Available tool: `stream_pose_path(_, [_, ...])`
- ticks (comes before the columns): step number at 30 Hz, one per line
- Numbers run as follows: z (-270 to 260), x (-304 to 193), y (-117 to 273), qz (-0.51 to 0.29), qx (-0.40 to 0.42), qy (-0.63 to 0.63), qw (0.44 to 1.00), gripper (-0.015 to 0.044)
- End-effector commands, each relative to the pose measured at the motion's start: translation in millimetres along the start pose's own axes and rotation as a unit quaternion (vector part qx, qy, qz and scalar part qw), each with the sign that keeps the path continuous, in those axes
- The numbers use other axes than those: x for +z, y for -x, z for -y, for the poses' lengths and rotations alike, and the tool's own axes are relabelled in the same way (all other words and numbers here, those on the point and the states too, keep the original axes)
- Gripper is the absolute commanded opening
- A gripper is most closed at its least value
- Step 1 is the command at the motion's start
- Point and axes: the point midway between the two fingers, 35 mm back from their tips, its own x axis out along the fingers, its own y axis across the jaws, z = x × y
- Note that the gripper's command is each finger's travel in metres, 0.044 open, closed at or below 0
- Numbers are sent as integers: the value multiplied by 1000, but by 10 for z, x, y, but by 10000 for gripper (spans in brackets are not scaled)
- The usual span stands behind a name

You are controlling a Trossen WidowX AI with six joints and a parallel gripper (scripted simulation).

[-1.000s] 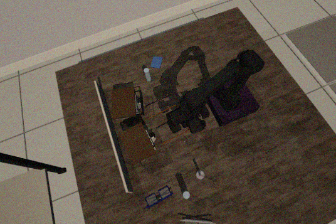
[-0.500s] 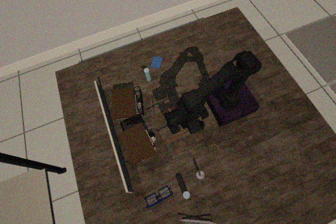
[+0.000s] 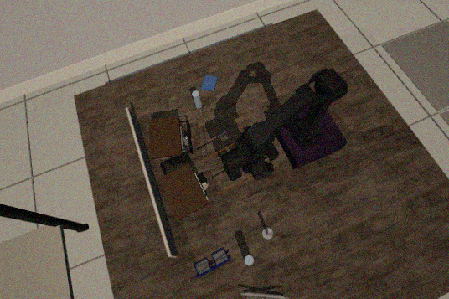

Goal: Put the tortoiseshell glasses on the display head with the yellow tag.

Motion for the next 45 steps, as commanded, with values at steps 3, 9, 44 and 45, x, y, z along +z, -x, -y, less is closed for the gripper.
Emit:
stream_pose_path(3, [-24, 2, -71, -4, 2, -2, 1000, 0])
stream_pose_path(9, [-27, 5, -121, -4, 2, -2, 1000, 0])
stream_pose_path(44, [160, 1, -208, -4, -12, -2, 1000, 0])
stream_pose_path(45, [168, 1, -209, -4, -12, -2, 1000, 0])
